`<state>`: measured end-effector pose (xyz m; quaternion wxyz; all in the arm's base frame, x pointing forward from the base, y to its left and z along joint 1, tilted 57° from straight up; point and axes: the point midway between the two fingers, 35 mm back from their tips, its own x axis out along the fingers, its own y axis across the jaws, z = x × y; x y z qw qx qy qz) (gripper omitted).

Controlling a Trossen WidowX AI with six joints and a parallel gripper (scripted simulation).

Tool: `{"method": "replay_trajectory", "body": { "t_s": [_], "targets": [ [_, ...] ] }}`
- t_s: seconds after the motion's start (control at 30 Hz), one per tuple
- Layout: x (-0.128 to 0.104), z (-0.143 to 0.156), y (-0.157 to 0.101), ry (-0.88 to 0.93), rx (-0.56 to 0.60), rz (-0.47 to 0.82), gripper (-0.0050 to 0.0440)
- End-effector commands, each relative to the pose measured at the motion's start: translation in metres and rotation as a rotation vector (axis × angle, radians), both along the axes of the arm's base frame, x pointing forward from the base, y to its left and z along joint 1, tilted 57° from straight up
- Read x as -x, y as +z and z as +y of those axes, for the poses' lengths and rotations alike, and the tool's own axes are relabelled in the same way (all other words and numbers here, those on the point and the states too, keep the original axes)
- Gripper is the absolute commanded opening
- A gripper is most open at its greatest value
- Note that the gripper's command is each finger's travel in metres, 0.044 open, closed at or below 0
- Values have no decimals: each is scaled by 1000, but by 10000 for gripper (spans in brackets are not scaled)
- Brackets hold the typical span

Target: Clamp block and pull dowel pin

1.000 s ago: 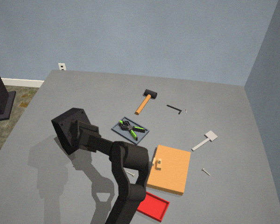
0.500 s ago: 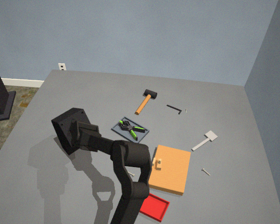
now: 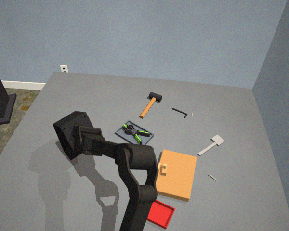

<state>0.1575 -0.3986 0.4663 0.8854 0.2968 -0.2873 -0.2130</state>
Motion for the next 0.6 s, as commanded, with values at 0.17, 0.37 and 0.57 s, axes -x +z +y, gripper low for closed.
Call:
{"method": "replay_trajectory", "body": {
  "t_s": [0.17,0.37,0.57],
  "targets": [
    [-15,11,6,14,8,-4,440],
    [-24,16,7,26,5,-5,440],
    [-35,22,7,40,1,-6,440]
  ]
}}
